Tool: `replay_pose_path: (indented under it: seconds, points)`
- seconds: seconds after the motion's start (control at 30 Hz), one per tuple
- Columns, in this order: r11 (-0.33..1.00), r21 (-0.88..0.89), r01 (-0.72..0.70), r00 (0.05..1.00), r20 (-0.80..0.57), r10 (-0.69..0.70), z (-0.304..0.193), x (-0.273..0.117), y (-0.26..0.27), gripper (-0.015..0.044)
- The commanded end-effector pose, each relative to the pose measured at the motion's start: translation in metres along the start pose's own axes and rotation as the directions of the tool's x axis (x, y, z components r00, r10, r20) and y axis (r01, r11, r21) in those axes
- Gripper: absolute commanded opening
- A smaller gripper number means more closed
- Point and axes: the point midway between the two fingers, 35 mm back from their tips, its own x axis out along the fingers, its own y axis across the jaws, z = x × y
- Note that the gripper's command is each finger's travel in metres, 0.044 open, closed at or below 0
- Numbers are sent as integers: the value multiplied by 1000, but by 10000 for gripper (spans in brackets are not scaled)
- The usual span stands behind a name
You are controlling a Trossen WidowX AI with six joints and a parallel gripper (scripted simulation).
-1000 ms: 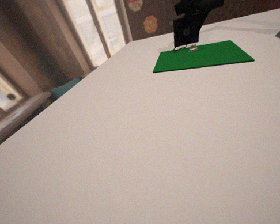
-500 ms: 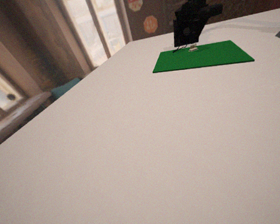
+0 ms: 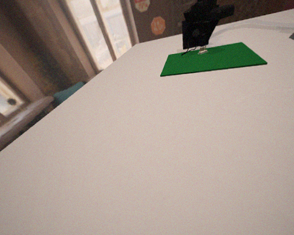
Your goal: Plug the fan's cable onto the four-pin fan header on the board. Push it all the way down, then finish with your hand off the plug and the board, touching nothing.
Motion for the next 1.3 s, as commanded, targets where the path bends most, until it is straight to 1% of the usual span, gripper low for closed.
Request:
replay_pose_path:
  seconds: [0.0, 1.27]
  points:
    - [1000, -4, 3, 1000, 0, -3, 1, 0, 0, 0]
    - [1000, -3, 3, 1000, -1, -3, 0, 5, 0, 0]
